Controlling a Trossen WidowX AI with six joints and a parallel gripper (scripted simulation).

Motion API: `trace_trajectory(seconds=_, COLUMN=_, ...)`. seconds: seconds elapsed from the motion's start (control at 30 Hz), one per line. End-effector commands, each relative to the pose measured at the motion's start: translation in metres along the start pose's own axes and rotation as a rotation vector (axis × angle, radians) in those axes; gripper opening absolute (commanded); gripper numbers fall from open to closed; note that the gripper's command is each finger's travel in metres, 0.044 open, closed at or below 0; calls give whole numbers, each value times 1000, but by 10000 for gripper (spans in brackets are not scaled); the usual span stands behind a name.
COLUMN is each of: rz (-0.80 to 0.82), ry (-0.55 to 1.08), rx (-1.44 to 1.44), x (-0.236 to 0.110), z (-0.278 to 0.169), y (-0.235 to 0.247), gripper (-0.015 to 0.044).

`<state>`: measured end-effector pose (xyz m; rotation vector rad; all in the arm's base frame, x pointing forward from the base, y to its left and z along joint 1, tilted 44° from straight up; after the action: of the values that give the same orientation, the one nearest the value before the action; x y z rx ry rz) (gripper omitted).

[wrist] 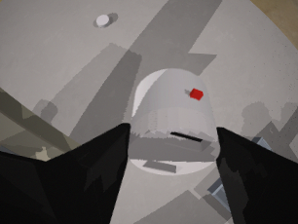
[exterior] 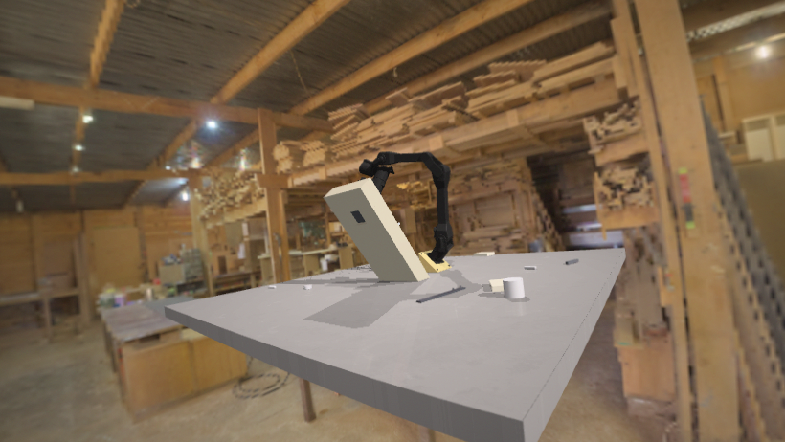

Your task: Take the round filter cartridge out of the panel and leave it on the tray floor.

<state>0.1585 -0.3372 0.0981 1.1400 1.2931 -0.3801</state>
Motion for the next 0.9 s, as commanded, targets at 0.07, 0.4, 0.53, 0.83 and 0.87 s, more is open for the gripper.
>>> trace_trajectory(seconds=0.07, rz=-134, ry=-28, rx=229, x=7, z=-1, y=-45, gripper=0)
trace_trajectory(seconds=0.4, rz=-187, ry=-40, rx=317, x=16, z=-10, y=-71, gripper=0)
trace_trajectory(seconds=0.53, rz=-228, ry=-47, rx=385, x=25, z=-22, y=-93, gripper=0)
trace_trajectory(seconds=0.83, rz=-317, ry=-60, rx=539, x=47, z=-55, y=-137, gripper=0)
trace_trajectory(seconds=0.87, rz=-327, ry=-61, rx=556, x=49, z=-59, y=-141, gripper=0)
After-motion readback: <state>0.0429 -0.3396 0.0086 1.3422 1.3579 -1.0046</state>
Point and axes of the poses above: the point midway between the two fingers, 35 mm back from their tips, its own x axis out along the fingers, its own y axis across the jaws, z = x × y, the point moved 6 cm from there along -x, back along the fingers, and after that the axes turned 7 degrees about x, right-handed, at the moved point
